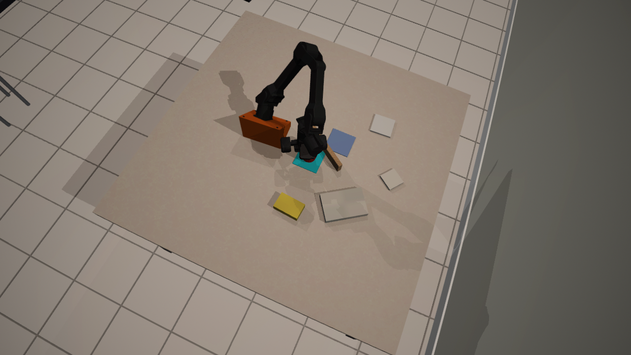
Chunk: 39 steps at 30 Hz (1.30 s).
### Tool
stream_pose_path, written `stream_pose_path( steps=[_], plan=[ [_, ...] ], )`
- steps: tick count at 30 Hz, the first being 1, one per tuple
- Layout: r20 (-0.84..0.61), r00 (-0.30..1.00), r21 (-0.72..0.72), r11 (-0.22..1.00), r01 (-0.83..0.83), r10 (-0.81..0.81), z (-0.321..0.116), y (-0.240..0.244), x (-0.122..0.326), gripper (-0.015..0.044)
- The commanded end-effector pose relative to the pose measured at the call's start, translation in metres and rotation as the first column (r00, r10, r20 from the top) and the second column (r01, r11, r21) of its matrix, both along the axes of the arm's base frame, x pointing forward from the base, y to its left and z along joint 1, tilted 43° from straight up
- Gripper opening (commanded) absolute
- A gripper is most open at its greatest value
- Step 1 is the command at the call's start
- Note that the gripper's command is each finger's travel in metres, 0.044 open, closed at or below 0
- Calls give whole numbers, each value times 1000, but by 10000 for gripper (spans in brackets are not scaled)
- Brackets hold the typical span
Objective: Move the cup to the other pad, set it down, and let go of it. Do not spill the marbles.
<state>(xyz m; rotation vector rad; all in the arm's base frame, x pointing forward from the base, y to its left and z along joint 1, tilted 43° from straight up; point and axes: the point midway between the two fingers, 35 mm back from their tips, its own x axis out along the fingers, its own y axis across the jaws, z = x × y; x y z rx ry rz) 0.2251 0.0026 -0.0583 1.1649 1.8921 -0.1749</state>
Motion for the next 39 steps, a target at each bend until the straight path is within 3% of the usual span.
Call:
stream_pose_path(
  steps=[1,17,22,39],
  plan=[
    [-6,1000,5,1000,6,-6,-4,5,-3,0],
    [-1,1000,1,1000,-1,1,-5,5,-2,0],
    [-1,1000,1,1000,-1,1,-5,5,-2,128],
    [-3,1000,1,1000,2,-2,7,-7,1,128]
  ],
)
